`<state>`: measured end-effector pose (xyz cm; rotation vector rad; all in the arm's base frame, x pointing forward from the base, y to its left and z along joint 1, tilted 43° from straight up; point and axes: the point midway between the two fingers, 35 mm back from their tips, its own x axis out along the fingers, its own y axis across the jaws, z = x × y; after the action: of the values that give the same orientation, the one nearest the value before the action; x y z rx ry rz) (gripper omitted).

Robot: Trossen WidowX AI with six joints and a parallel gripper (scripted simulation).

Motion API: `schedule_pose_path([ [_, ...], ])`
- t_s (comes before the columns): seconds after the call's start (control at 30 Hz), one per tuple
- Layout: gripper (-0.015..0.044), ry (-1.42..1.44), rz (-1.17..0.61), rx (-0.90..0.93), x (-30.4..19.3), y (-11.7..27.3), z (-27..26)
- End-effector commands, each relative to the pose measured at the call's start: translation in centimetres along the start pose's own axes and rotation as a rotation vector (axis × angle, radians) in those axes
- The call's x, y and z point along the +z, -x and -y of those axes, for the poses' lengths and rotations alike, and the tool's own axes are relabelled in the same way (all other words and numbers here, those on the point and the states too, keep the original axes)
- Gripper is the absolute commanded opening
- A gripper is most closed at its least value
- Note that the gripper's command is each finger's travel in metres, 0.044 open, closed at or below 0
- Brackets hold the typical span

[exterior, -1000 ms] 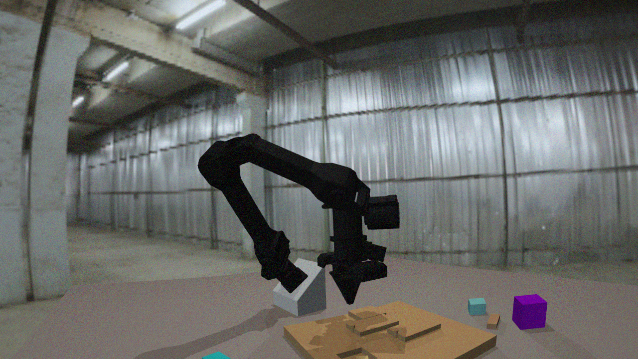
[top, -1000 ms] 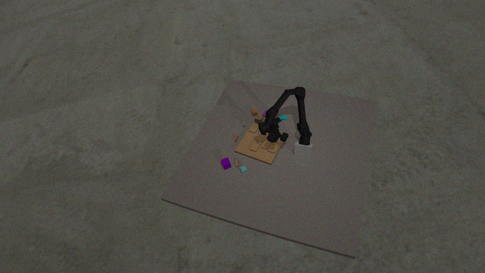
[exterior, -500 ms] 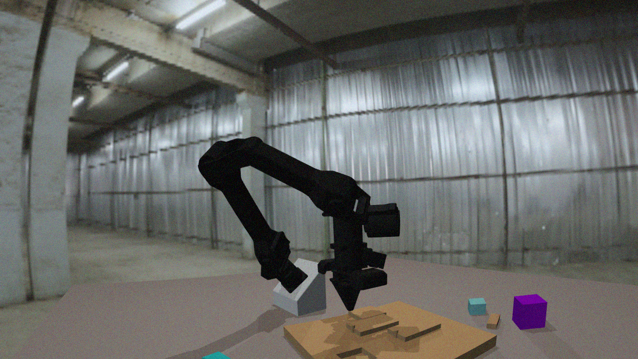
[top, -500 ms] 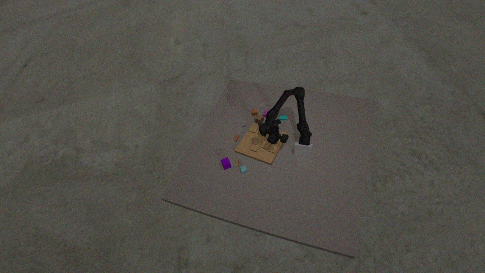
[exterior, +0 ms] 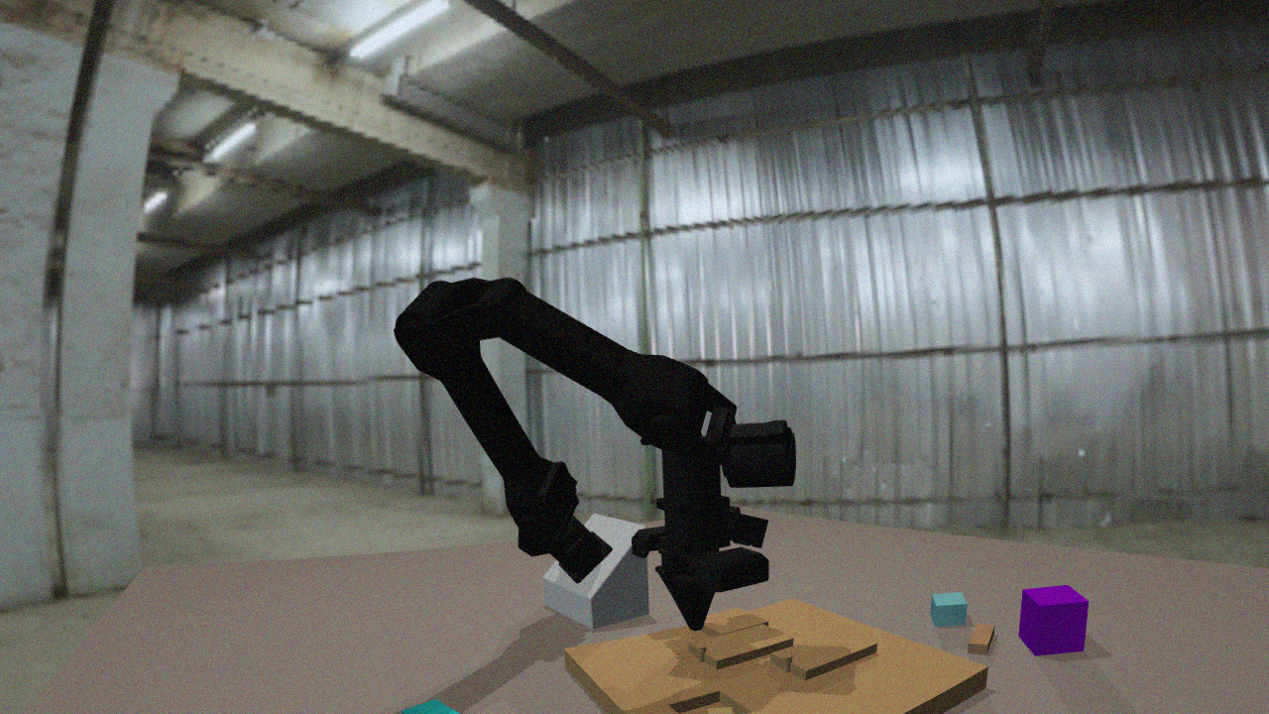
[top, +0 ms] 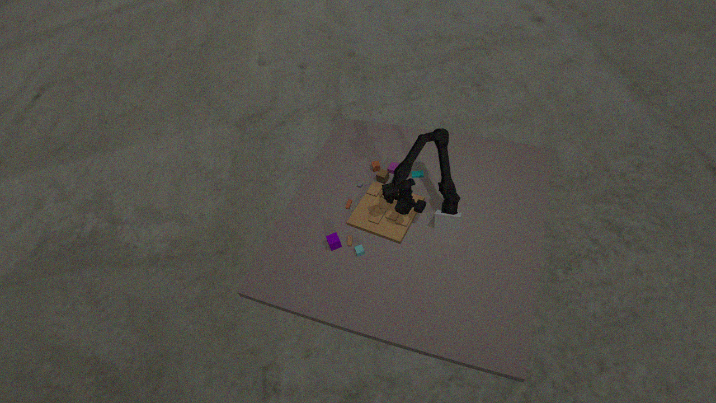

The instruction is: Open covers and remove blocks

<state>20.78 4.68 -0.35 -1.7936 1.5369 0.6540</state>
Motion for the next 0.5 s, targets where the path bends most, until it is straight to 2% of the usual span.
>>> schedule_pose_path([
  [0.0, 0.0, 0.007, -0.009, 0.005, -0.23, -0.71, -0.25],
  [0.47, 0.0, 0.007, -0.008, 0.005, 0.42, -0.89, -0.16],
])
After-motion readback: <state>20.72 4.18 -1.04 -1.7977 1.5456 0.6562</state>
